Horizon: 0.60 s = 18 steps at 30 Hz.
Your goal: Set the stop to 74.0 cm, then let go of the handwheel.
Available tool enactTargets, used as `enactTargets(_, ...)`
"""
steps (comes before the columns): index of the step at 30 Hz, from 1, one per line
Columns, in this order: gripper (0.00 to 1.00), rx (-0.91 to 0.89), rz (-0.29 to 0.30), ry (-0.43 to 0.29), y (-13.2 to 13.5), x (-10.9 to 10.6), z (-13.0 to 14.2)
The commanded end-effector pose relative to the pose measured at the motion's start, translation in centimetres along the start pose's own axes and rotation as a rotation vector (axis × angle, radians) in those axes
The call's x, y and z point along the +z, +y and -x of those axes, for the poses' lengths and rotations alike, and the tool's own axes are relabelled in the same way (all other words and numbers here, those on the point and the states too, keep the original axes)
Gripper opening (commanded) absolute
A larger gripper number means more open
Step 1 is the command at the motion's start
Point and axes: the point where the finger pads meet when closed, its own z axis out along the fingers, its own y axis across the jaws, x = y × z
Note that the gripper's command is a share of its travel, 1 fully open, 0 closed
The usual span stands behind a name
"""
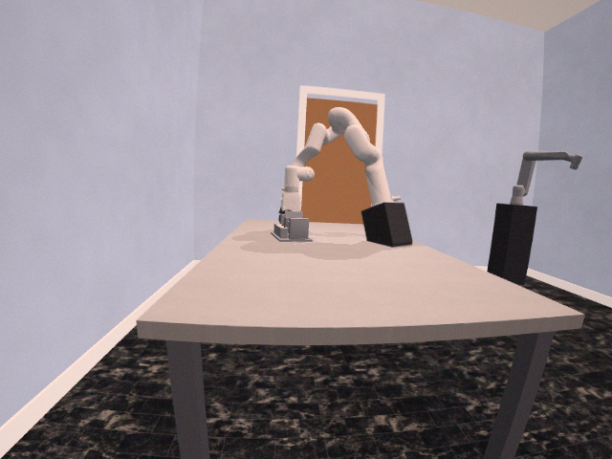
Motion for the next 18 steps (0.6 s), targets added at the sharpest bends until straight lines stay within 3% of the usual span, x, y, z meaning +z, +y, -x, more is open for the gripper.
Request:
enactTargets(1,0.06,0.000,0.000,0.001,0.4,-0.5,0.0)
enactTargets(18,0.06,0.000,0.000,0.001,0.8,-2.7,0.0)
